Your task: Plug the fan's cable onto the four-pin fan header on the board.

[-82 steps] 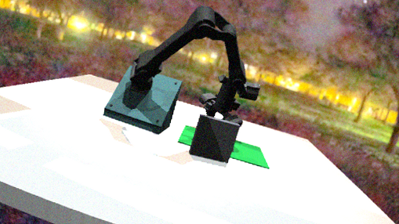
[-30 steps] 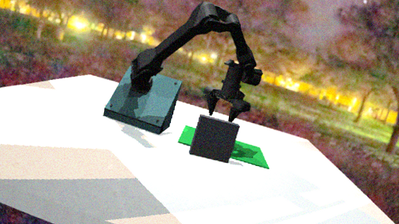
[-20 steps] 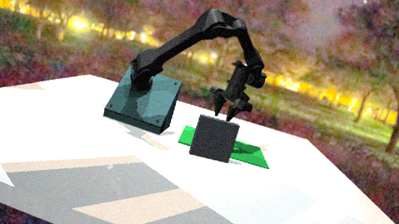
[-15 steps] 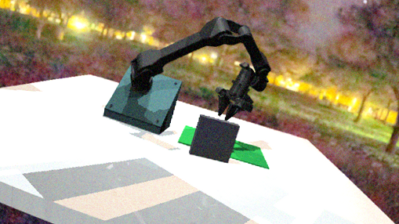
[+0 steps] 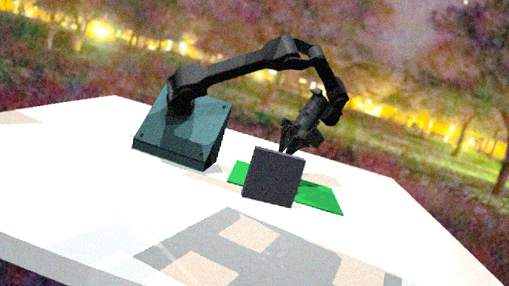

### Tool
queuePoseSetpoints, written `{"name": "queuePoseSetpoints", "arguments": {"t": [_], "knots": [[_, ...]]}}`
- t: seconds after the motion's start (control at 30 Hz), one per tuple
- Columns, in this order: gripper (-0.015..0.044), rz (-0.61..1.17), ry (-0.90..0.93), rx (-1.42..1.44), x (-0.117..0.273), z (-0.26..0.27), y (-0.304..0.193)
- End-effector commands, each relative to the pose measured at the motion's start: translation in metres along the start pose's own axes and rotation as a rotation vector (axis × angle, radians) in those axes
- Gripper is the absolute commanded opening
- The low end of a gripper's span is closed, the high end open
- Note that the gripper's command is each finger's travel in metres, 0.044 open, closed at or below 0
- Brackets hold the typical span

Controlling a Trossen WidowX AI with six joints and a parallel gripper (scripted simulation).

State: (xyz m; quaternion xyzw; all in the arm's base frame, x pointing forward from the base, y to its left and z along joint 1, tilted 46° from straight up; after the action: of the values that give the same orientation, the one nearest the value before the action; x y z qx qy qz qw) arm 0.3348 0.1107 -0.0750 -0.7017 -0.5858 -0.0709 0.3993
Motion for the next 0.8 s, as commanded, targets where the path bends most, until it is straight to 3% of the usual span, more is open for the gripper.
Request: {"name": "queuePoseSetpoints", "arguments": {"t": [0.0, 0.77], "knots": [[0.0210, 0.012, -0.008, 0.007, -0.013, 0.001, 0.002], [0.0210, 0.012, -0.009, 0.007, -0.044, 0.001, 0.013]]}}
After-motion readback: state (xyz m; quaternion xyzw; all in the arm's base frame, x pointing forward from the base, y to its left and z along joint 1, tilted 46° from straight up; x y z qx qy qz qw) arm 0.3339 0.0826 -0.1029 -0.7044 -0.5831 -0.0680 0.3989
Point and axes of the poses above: the point midway between the two fingers, 35 mm back from their tips, its own x axis back along the fingers, its own z axis across the jaws, y = z × x, the point moved 6 cm from there along x, back along the fingers, and after that the axes turned 5 degrees about -x, right-handed, at the moved point
